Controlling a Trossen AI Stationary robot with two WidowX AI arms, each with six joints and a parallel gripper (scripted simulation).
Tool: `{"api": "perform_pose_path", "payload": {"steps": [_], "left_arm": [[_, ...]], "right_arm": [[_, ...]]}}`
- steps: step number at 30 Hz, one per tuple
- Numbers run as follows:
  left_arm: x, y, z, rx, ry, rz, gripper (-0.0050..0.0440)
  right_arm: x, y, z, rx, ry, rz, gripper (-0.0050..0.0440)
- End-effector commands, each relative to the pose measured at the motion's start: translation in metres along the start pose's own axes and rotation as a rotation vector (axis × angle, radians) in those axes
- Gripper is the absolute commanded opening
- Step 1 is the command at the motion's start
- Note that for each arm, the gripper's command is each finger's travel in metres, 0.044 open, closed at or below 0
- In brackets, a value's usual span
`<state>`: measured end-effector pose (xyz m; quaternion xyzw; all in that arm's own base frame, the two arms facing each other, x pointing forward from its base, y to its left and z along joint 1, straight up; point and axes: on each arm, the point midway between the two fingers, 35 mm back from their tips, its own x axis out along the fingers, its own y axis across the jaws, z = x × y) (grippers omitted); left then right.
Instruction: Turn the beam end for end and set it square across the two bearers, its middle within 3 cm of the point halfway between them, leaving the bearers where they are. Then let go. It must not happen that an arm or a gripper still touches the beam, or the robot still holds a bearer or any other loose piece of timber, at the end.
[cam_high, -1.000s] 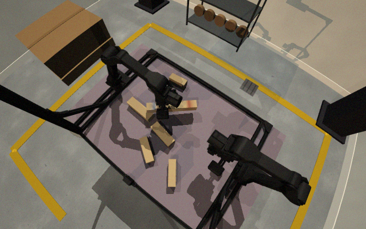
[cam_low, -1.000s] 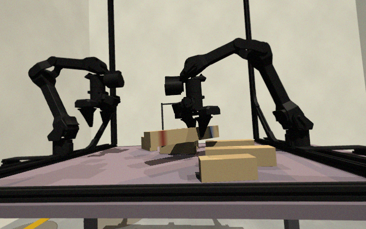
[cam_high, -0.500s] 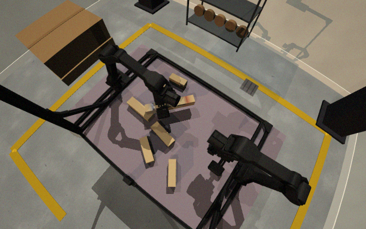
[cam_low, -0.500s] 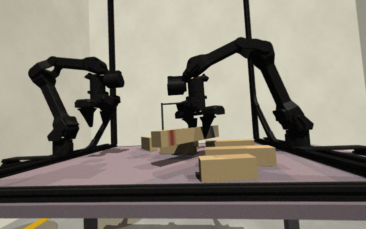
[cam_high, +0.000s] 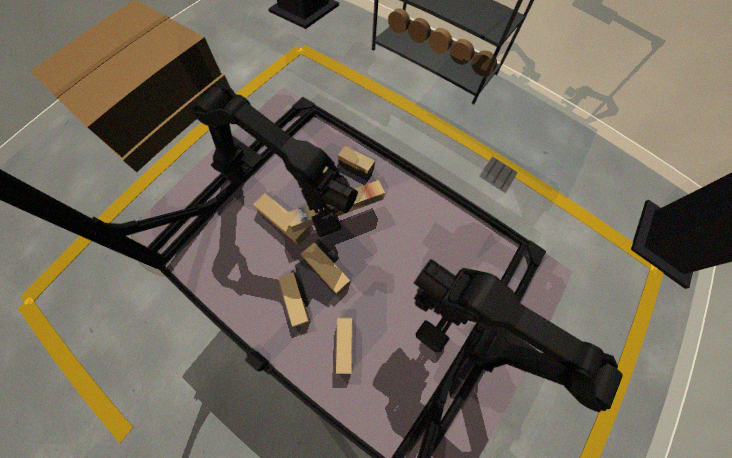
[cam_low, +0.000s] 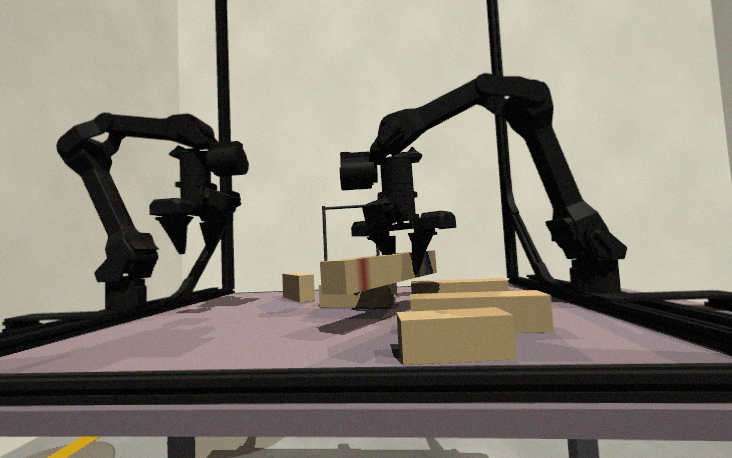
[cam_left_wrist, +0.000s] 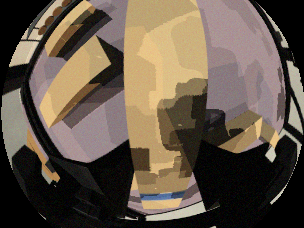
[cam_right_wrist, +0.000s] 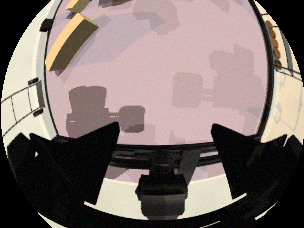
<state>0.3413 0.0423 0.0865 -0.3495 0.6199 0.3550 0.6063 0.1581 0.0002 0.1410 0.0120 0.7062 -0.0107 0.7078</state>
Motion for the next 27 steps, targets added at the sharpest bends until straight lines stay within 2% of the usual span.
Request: {"api": "perform_pose_path", "payload": {"steps": [1, 27], "left_arm": [[-0.006, 0.001, -0.002, -0.044, -0.012, -0.017, 0.0000], [-0.006, 0.018, -0.019, -0.288, -0.010, -0.018, 0.0000]], "right_arm": [[0.000, 0.000, -0.001, 0.006, 0.002, -0.002, 0.0440], [0.000, 0.000, -0.001, 0.006, 0.002, -0.002, 0.0440]]}}
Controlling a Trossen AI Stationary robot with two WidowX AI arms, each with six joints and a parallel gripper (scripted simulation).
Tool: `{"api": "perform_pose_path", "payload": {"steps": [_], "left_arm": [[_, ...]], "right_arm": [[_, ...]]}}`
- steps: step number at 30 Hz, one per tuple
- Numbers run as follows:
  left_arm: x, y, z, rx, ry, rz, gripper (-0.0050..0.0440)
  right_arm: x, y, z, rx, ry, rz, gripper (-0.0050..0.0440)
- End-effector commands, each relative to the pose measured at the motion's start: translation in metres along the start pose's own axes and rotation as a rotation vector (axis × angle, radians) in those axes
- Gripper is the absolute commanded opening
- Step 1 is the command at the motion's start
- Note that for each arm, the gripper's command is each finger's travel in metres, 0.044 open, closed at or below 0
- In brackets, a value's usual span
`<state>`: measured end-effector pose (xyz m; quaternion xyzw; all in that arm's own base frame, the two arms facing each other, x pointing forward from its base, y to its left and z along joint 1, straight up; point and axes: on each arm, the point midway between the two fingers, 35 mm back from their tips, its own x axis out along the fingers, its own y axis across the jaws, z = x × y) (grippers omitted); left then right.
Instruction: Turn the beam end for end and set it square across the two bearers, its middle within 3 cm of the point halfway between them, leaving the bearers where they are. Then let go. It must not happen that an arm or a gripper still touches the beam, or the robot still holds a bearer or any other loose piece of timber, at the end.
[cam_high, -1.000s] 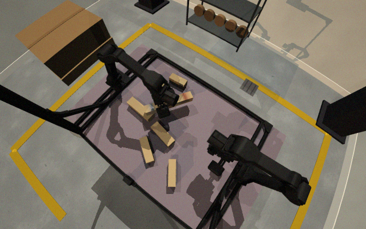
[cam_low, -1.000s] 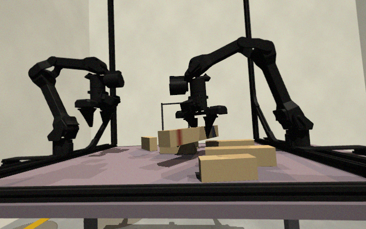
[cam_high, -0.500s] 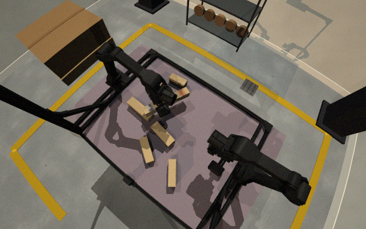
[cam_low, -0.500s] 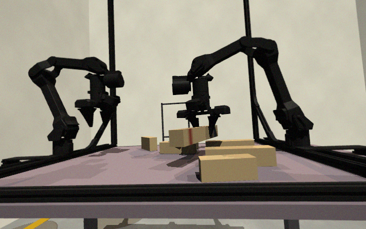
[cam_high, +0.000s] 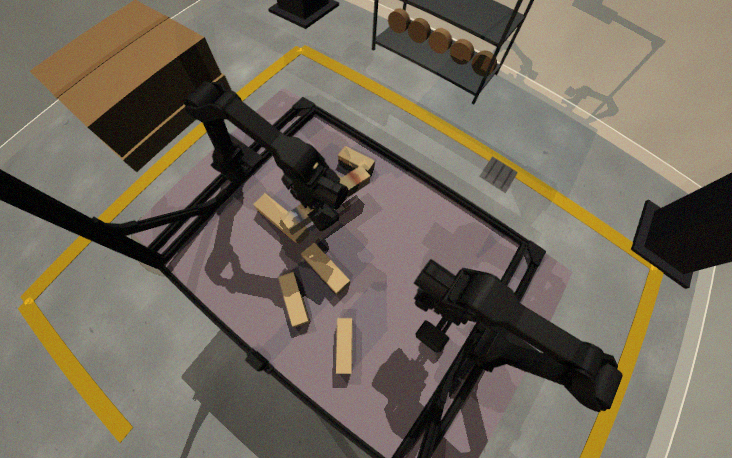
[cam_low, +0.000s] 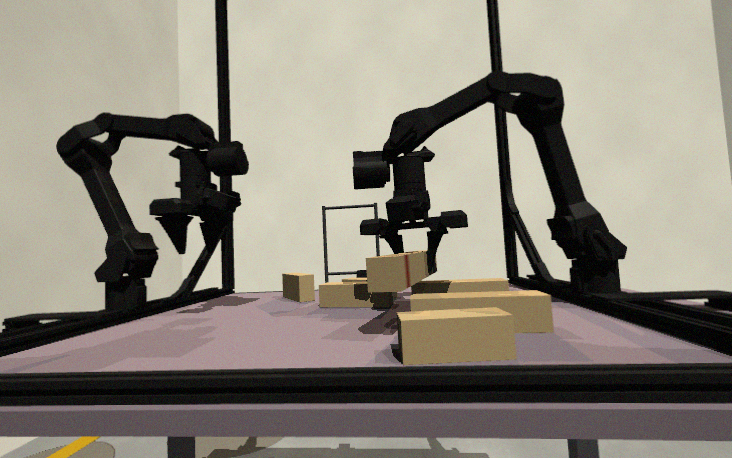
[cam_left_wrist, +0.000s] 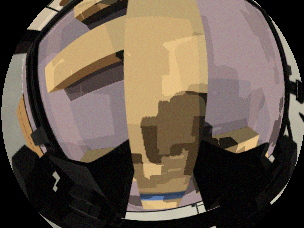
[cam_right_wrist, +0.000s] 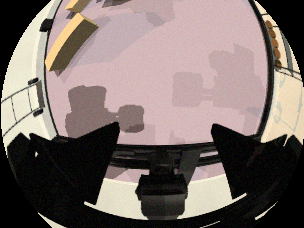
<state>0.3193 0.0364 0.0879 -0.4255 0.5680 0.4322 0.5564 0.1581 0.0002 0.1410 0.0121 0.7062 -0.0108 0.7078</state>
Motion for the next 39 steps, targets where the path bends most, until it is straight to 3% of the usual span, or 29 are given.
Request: {"api": "perform_pose_path", "payload": {"steps": [1, 39], "left_arm": [[-0.005, 0.004, -0.003, -0.037, -0.007, -0.018, 0.0000], [-0.003, 0.046, -0.026, -0.213, -0.005, -0.018, 0.0000]], "right_arm": [[0.000, 0.000, -0.001, 0.006, 0.002, -0.002, 0.0440], [0.000, 0.000, -0.001, 0.006, 0.002, -0.002, 0.0440]]}}
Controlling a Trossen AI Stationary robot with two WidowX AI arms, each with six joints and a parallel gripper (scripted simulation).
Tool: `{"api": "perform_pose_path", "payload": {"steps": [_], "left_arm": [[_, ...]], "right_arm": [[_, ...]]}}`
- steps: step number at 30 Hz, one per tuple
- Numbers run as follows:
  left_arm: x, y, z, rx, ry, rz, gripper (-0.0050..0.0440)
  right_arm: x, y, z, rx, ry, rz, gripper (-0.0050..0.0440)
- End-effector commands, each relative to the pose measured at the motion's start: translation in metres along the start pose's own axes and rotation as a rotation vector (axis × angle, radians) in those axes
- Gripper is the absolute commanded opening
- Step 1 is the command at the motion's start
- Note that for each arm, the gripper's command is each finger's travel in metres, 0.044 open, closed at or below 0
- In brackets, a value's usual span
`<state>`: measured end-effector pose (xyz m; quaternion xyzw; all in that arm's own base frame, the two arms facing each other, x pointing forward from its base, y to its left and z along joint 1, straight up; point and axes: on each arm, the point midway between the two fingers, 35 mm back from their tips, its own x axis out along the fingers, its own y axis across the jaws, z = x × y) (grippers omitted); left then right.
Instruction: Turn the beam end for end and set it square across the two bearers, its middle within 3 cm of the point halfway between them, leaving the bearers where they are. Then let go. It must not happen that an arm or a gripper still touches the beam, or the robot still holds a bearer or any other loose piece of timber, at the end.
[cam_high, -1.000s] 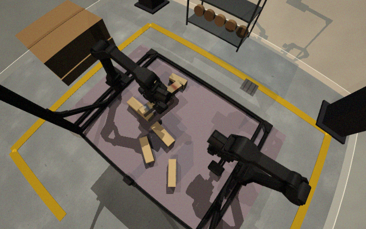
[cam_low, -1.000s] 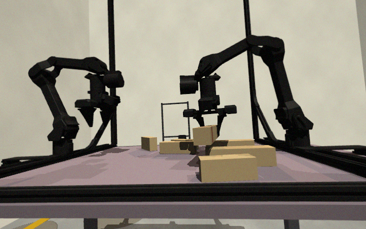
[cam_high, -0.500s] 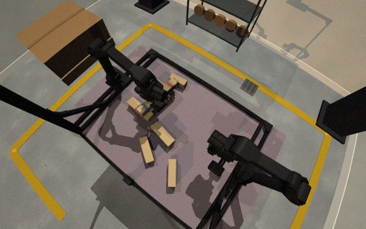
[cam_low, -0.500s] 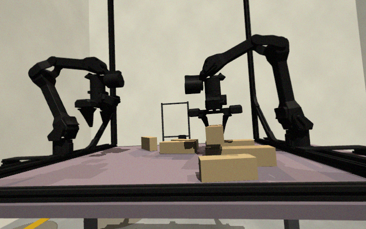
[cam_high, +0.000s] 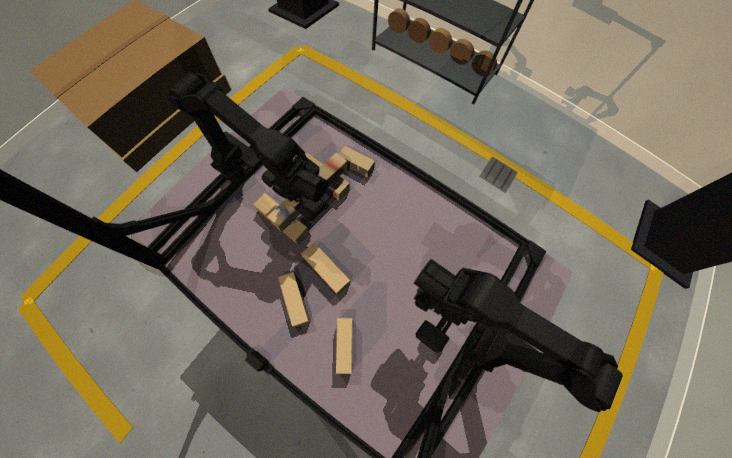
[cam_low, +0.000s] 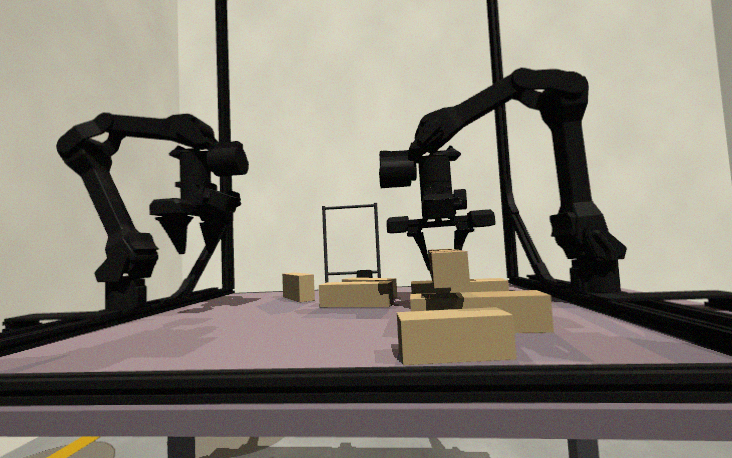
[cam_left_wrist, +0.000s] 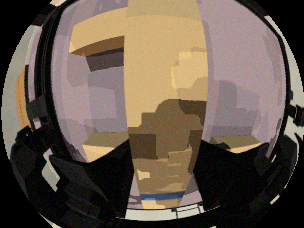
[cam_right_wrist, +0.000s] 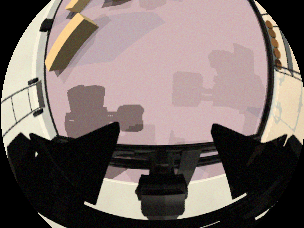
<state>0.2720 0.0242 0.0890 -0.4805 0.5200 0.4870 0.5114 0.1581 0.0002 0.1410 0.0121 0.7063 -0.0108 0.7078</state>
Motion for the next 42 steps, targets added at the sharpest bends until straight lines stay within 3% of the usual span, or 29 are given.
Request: {"api": "perform_pose_path", "payload": {"steps": [1, 22, 32, 37, 39, 42], "left_arm": [[-0.003, 0.005, -0.002, -0.011, -0.002, -0.015, 0.0000], [0.003, 0.022, -0.007, -0.025, -0.002, -0.015, 0.0000], [0.017, 0.028, -0.009, -0.025, -0.002, -0.015, 0.0000], [0.017, 0.028, -0.009, -0.025, -0.002, -0.015, 0.0120], [0.017, 0.028, -0.009, -0.025, -0.002, -0.015, 0.0120], [0.017, 0.028, -0.009, -0.025, -0.002, -0.015, 0.0192]], "right_arm": [[0.000, 0.000, -0.001, 0.006, 0.002, -0.002, 0.0440], [0.000, 0.000, -0.001, 0.006, 0.002, -0.002, 0.0440], [0.000, 0.000, -0.001, 0.006, 0.002, -0.002, 0.0440], [0.000, 0.000, -0.001, 0.006, 0.002, -0.002, 0.0440], [0.000, 0.000, -0.001, 0.006, 0.002, -0.002, 0.0440], [0.000, 0.000, -0.001, 0.006, 0.002, -0.002, 0.0440]]}}
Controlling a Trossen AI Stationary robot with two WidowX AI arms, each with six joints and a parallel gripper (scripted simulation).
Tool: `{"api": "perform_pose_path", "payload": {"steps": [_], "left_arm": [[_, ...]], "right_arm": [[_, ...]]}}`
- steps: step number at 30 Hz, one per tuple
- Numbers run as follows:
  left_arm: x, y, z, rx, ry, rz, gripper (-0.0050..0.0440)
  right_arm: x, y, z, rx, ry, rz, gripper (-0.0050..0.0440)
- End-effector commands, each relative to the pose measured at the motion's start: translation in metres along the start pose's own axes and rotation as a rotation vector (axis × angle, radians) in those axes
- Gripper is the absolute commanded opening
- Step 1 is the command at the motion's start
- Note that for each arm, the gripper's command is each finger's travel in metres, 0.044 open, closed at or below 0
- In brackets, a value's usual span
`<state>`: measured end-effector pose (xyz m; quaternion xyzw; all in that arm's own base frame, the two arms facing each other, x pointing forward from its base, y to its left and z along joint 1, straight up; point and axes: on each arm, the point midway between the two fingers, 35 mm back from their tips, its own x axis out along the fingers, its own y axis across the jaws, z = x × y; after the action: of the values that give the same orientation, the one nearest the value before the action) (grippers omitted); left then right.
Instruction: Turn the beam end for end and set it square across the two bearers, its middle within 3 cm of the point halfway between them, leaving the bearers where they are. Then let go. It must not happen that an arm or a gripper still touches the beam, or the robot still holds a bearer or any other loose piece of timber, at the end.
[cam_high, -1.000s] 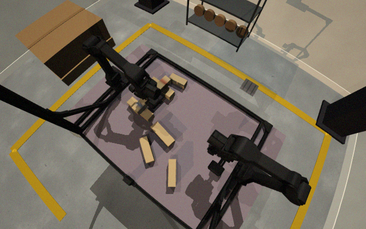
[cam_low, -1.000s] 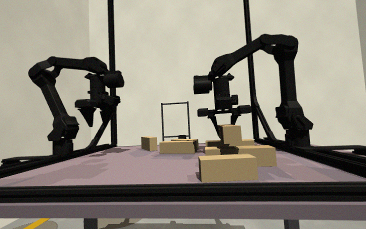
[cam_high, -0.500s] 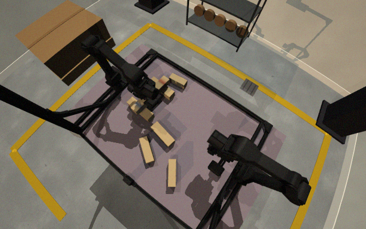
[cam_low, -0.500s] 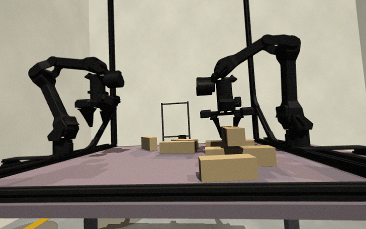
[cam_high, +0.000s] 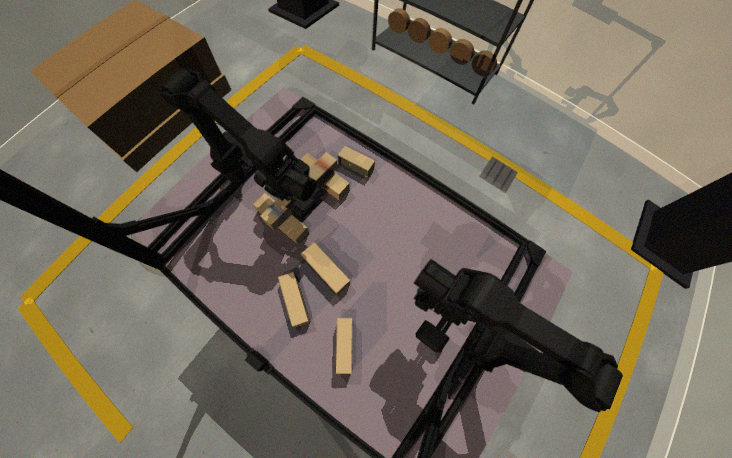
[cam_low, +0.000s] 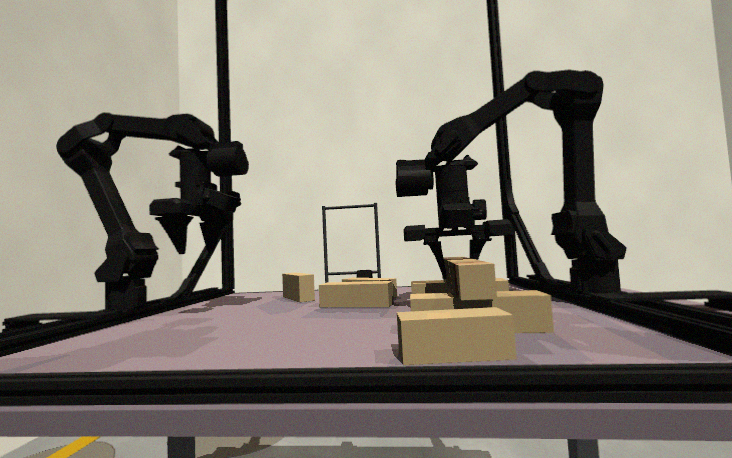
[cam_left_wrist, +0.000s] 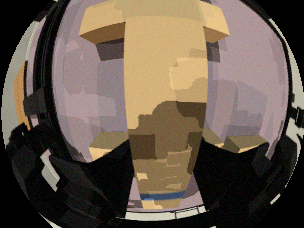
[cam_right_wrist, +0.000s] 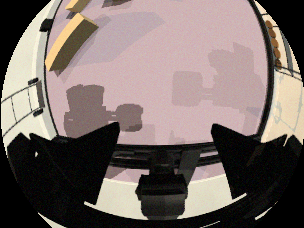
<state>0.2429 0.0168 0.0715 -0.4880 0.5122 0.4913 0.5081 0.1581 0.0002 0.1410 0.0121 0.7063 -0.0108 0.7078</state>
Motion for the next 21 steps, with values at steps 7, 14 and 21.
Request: {"api": "perform_pose_path", "payload": {"steps": [7, 14, 21], "left_arm": [[0.0037, 0.0021, -0.0008, -0.003, -0.001, -0.007, 0.0360], [0.0037, 0.0021, -0.0008, -0.003, -0.001, -0.007, 0.0440], [-0.0044, 0.0023, -0.0008, -0.003, -0.001, -0.007, 0.0440]], "right_arm": [[0.0001, -0.0003, -0.0006, 0.006, 0.002, -0.002, 0.0440], [0.0001, -0.0003, -0.0006, 0.006, 0.002, -0.002, 0.0440], [0.0001, -0.0003, -0.0006, 0.006, 0.002, -0.002, 0.0440]]}}
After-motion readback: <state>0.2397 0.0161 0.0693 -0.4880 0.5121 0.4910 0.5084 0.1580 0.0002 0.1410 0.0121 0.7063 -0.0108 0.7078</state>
